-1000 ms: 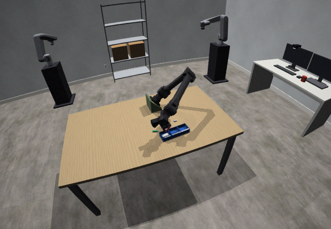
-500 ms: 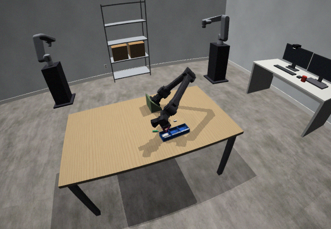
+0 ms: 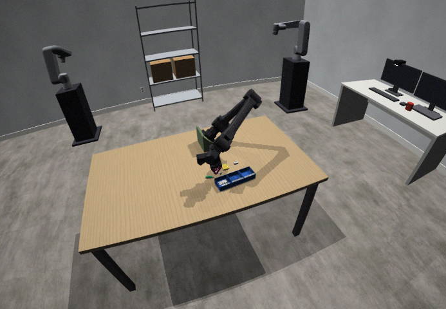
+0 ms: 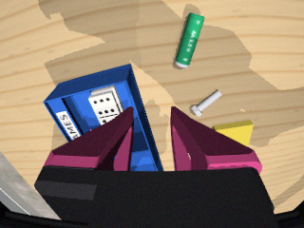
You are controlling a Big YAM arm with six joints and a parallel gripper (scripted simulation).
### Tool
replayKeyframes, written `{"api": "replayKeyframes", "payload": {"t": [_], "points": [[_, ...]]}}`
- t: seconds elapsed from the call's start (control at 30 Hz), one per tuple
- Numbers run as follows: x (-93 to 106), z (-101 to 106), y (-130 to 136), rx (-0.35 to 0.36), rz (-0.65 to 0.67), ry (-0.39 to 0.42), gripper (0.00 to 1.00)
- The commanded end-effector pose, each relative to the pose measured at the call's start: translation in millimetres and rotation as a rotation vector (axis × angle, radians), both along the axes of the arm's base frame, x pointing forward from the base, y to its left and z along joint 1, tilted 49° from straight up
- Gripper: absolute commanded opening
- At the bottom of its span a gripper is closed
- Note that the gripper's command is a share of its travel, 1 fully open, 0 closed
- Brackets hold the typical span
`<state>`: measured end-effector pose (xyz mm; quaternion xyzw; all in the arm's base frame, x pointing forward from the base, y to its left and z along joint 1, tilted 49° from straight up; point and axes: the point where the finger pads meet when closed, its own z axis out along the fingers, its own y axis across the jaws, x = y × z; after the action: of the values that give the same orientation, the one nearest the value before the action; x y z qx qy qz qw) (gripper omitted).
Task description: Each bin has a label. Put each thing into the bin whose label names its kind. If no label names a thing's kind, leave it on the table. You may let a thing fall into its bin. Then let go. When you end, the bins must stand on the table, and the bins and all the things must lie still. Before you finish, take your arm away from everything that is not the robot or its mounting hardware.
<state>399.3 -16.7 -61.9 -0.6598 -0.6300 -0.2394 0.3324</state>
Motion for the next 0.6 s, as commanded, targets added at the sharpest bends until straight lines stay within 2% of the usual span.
{"api": "replayKeyframes", "payload": {"t": [0.0,0.07,0.13,0.17,0.2,0.23,0.4,0.47,0.57], "points": [[-17.4,-6,-30,-0.015,-0.126,0.092,0.28],[-32.8,-15,-38,-0.017,-0.172,0.141,0.28],[-32.8,-15,-38,-0.017,-0.172,0.141,0.28],[-39.1,-19,-42,-0.019,-0.19,0.157,0.28],[-29.0,-17,-48,-0.027,-0.191,0.136,0.28],[-15.5,-15,-39,-0.034,-0.157,0.113,0.28],[-13.2,-16,-38,-0.034,-0.157,0.113,0.28],[-15.4,-17,-53,-0.032,-0.194,0.114,0.28],[-17.8,-19,-50,-0.031,-0.181,0.116,0.28]]}}
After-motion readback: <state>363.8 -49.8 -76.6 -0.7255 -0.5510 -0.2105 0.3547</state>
